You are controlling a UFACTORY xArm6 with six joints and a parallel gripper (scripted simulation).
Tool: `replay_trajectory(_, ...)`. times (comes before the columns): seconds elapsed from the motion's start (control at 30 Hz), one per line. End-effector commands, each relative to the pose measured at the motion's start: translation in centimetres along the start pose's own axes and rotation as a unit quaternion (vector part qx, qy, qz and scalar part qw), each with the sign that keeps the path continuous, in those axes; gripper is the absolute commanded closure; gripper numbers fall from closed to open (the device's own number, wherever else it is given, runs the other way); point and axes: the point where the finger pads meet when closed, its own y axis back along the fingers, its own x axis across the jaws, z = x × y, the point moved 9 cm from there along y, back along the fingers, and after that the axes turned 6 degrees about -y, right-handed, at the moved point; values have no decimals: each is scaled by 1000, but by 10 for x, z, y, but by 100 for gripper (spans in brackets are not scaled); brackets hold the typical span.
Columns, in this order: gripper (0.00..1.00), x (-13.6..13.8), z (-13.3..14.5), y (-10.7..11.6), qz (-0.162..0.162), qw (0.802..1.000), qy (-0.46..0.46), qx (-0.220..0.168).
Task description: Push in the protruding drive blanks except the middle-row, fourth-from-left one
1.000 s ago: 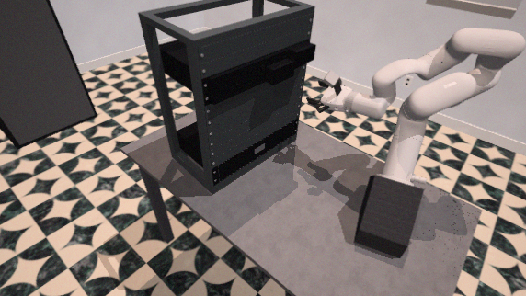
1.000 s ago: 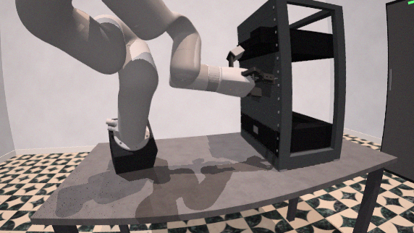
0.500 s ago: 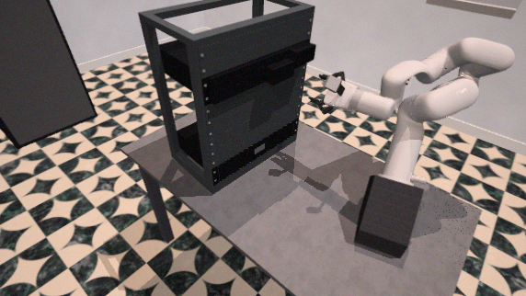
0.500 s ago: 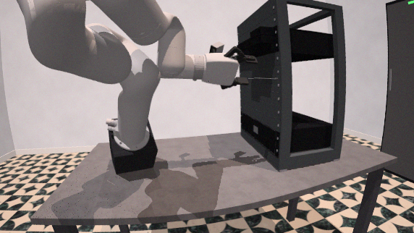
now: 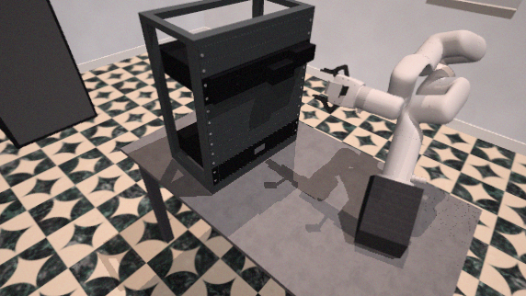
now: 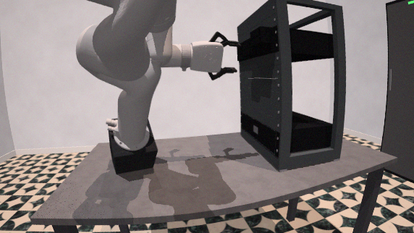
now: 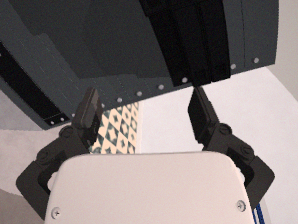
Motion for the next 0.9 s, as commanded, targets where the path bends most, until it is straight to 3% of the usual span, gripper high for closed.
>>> replay_trajectory(0.0,0,2,-35,11,23,997,59,-54)
replay_trajectory(0.47,0,12,-80,36,36,981,188,-45)
replay_trajectory(0.87,0,13,-86,39,37,978,203,-44)
